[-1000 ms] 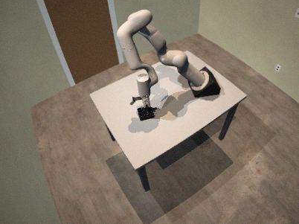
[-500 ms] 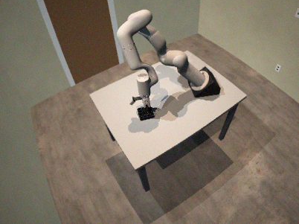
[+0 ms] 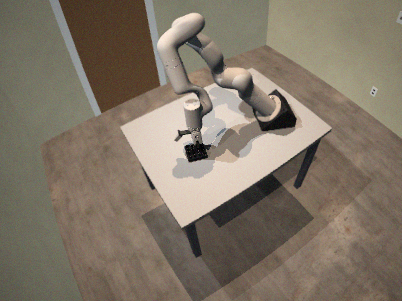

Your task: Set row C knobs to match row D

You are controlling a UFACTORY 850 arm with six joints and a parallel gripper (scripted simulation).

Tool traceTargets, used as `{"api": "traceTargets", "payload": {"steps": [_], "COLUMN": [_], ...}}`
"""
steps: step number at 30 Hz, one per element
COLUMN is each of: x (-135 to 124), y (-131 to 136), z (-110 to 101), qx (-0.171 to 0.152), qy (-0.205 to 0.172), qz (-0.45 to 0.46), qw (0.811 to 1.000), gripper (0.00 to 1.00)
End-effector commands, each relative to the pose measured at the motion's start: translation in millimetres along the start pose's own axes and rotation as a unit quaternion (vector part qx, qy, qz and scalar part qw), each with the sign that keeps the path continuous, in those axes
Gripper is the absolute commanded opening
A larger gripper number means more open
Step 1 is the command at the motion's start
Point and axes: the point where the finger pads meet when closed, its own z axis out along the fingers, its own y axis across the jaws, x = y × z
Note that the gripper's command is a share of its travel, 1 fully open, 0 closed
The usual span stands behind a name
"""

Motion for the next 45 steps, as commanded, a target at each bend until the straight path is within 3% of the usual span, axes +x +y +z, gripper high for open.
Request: {"api": "traceTargets", "payload": {"steps": [1,17,31,45], "x": [0.5,0.5,0.5,0.4], "y": [-0.2,-0.2,-0.2,-0.2], "z": [-0.2,-0.2,-0.2,-0.2], "qx": [0.0,0.0,0.0,0.0], "qy": [0.0,0.0,0.0,0.0], "qz": [-0.007,-0.085,-0.203,-0.374], "qw": [1.0,0.996,0.979,0.927], "gripper": [0.08,0.08,0.08,0.08]}}
